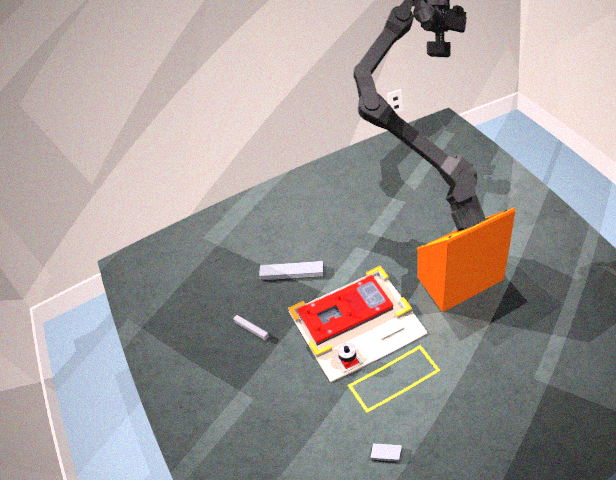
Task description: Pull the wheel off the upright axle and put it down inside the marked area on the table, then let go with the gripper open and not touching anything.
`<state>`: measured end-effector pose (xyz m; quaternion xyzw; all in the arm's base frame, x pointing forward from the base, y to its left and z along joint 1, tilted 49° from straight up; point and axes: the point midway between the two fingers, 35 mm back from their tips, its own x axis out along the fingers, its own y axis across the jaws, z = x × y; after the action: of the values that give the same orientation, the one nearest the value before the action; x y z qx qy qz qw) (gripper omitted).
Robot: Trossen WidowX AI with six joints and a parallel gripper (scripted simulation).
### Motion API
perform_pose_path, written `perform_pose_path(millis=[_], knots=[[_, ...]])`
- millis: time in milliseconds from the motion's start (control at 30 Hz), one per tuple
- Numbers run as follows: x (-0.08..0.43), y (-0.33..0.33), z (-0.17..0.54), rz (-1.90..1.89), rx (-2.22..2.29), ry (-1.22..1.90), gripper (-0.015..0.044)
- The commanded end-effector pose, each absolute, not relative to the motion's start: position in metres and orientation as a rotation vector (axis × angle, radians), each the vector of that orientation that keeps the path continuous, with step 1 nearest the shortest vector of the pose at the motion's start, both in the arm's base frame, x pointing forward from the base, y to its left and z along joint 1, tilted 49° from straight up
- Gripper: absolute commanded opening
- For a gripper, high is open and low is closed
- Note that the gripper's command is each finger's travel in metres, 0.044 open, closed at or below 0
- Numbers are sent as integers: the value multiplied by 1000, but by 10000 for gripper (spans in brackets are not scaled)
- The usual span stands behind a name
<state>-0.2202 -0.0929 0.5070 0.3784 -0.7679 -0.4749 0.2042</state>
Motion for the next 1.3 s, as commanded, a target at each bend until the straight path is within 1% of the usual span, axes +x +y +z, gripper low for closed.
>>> perform_pose_path(millis=[0,100,400,867,1033,1267], knots=[[-221,-92,507,-1325,1053,-2145,374],[-224,-84,506,-1332,1024,-2185,300],[-255,-39,492,-1373,878,-2397,300],[-300,67,453,-1428,530,-2811,300],[-305,108,437,-1430,387,-2950,300],[-298,161,417,-1410,166,-3127,300]])
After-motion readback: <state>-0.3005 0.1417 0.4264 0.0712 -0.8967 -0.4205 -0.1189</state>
